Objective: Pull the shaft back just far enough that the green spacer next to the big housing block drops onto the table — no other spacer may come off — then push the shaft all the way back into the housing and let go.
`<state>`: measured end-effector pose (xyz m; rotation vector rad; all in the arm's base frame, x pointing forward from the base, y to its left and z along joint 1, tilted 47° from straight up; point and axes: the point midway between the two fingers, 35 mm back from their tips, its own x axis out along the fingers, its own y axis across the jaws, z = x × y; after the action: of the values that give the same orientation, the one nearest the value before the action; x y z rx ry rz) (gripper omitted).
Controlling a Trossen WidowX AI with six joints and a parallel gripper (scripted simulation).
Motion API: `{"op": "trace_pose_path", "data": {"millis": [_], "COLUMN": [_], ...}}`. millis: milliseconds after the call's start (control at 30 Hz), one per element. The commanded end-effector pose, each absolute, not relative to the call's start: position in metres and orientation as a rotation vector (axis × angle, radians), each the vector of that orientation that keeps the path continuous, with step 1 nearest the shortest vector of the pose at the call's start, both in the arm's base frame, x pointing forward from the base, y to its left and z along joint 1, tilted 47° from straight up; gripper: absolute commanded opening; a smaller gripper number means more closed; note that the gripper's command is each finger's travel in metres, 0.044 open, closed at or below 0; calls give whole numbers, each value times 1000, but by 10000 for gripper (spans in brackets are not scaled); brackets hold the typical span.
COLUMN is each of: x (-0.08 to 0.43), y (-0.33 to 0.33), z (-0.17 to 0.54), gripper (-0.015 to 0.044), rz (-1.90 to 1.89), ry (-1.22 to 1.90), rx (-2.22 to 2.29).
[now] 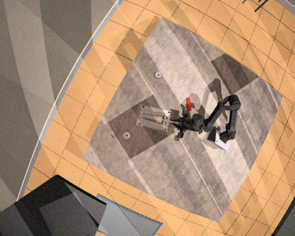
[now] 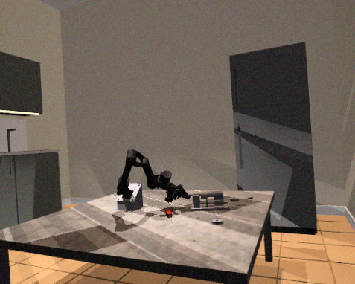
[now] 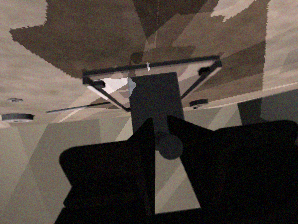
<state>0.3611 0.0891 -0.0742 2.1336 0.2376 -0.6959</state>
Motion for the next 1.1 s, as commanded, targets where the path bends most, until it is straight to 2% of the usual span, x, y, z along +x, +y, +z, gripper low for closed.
{"op": "trace_pose_path", "data": {"millis": [0,1067], "x": [364,374], "y": [90,93], "z": [-74,-77], "gripper": [0,0], "rz": [-693,-692], "ry": [234,234], "rx": [2132,2133]}}
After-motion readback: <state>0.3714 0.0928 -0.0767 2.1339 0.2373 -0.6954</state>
